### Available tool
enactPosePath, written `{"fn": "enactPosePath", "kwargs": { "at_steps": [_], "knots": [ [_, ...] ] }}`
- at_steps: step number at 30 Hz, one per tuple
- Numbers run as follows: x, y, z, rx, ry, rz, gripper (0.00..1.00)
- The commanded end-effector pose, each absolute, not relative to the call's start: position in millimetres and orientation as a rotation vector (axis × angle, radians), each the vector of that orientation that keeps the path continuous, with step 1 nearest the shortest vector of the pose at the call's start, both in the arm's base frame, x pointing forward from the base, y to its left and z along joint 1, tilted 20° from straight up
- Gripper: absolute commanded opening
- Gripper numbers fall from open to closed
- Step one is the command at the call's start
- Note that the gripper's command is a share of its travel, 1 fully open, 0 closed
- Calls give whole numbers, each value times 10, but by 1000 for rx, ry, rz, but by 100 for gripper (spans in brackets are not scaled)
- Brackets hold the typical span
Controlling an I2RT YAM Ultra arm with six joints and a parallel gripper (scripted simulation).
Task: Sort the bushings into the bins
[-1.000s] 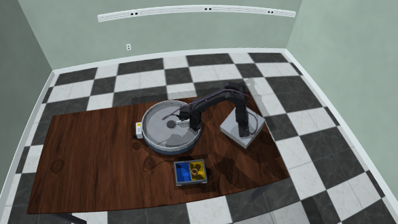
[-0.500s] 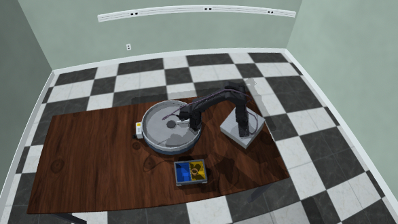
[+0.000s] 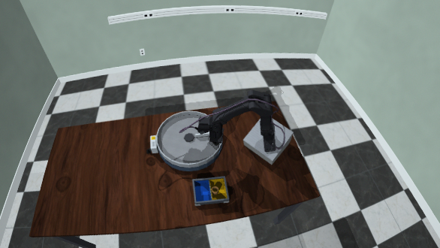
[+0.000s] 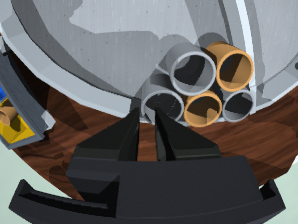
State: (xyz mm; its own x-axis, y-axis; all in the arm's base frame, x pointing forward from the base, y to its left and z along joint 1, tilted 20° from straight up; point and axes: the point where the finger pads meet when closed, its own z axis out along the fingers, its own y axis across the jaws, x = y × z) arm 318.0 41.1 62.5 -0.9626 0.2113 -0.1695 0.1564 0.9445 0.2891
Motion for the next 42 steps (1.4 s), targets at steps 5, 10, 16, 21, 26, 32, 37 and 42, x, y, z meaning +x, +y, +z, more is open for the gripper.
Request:
{"fn": "enactPosePath", "kwargs": {
  "at_steps": [5, 10, 16, 21, 26, 32, 37, 42],
  "knots": [
    [3233, 432, 677, 275, 2866, 407, 14],
    [3243, 404, 680, 283, 2863, 405, 14],
    [3243, 404, 680, 283, 2863, 405, 14],
    [3243, 404, 680, 283, 2863, 405, 14],
    [3243, 404, 680, 283, 2863, 405, 14],
    [3243, 404, 680, 283, 2863, 405, 14],
    [3243, 404, 680, 283, 2863, 405, 14],
    [3242, 404, 678, 283, 2864, 405, 14]
  ]
}}
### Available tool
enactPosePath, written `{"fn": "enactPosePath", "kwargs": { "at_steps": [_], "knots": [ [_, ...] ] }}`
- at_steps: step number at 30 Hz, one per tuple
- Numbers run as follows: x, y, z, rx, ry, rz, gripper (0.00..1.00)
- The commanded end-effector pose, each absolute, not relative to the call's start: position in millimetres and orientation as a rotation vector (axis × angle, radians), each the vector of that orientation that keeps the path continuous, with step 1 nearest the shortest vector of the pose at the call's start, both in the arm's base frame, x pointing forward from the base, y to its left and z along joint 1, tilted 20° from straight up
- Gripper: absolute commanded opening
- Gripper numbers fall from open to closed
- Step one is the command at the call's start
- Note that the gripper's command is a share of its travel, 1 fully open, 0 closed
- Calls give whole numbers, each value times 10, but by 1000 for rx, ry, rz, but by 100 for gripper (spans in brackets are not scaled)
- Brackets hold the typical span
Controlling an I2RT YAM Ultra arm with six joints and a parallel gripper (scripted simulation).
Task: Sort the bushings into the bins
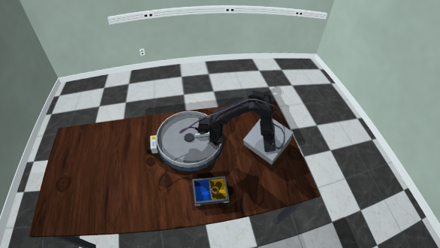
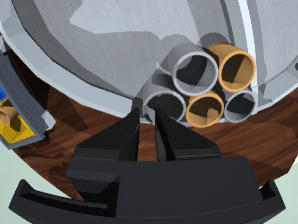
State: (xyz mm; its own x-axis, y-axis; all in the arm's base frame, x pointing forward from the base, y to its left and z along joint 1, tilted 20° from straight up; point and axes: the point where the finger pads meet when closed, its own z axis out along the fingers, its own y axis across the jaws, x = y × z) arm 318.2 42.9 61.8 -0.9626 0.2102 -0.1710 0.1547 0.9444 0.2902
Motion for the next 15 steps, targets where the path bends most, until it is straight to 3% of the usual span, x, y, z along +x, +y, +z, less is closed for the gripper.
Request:
{"fn": "enactPosePath", "kwargs": {
  "at_steps": [1, 15],
  "knots": [
    [3235, 406, 665, 284, 2867, 405, 14],
    [3196, 484, 396, 280, 2910, 407, 14]
  ]
}}
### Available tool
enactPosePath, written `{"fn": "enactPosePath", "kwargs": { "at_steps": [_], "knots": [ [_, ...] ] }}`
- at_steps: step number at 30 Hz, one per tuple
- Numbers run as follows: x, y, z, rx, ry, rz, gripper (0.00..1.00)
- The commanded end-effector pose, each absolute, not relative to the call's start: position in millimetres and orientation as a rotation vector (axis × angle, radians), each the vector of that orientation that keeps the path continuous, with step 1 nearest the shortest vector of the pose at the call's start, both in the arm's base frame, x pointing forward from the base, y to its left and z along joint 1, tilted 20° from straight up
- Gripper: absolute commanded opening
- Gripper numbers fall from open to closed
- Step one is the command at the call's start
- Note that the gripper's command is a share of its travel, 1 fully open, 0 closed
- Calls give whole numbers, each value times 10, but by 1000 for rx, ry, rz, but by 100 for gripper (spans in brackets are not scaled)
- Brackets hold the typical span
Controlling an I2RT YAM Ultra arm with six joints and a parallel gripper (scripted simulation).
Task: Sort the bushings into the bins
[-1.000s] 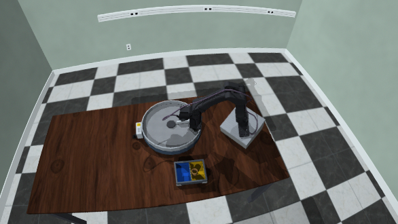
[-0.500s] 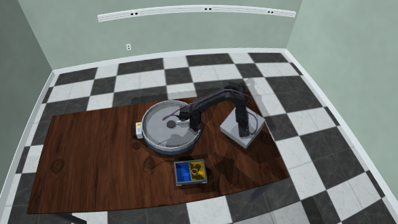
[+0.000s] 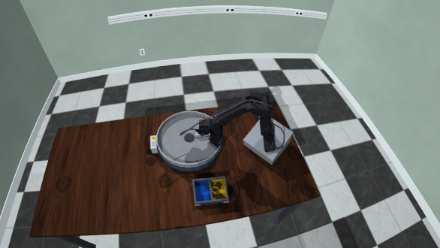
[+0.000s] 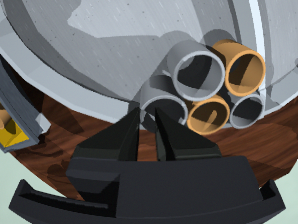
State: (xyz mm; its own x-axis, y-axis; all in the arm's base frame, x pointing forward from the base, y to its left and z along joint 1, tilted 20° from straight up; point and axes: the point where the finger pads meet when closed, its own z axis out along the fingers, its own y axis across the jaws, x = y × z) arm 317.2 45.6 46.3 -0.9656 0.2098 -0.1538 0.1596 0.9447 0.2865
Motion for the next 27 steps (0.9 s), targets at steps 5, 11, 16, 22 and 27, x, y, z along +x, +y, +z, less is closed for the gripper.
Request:
{"fn": "enactPosePath", "kwargs": {
  "at_steps": [5, 11, 16, 22, 27],
  "knots": [
    [3268, 477, 479, 278, 2871, 412, 14],
    [3268, 477, 479, 272, 2872, 411, 14],
    [3268, 477, 479, 272, 2871, 411, 14],
    [3268, 477, 479, 272, 2871, 411, 14],
    [3268, 477, 479, 272, 2871, 411, 14]
  ]
}}
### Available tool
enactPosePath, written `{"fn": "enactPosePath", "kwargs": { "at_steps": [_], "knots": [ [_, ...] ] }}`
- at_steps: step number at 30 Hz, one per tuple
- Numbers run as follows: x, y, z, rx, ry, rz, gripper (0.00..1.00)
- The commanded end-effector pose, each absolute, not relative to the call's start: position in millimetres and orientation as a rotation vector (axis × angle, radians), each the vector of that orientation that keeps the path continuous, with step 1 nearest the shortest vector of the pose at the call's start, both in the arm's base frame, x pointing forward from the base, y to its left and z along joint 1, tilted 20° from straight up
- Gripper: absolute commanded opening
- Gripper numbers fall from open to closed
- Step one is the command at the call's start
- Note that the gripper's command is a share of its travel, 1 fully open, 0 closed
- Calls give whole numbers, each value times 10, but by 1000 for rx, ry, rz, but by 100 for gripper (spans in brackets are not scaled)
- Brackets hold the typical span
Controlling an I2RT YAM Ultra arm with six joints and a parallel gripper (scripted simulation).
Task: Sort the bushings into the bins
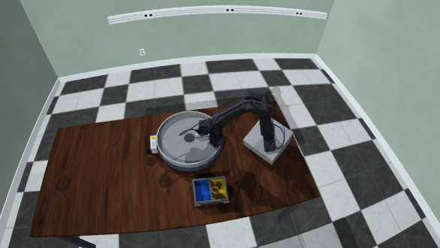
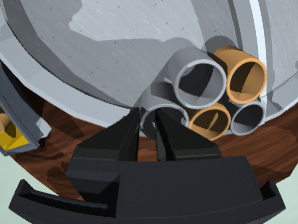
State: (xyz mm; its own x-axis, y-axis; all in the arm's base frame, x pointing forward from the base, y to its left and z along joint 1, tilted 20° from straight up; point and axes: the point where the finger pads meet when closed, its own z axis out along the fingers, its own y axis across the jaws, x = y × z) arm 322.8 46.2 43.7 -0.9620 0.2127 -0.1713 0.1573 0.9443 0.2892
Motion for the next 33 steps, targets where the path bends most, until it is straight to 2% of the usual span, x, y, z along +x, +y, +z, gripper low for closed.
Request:
{"fn": "enactPosePath", "kwargs": {
  "at_steps": [1, 15, 16, 33],
  "knots": [
    [3268, 477, 479, 272, 2871, 411, 14],
    [3268, 477, 479, 272, 2871, 411, 14],
    [3268, 477, 479, 272, 2871, 411, 0],
    [3252, 419, 447, 294, 2883, 395, 0]
  ]
}}
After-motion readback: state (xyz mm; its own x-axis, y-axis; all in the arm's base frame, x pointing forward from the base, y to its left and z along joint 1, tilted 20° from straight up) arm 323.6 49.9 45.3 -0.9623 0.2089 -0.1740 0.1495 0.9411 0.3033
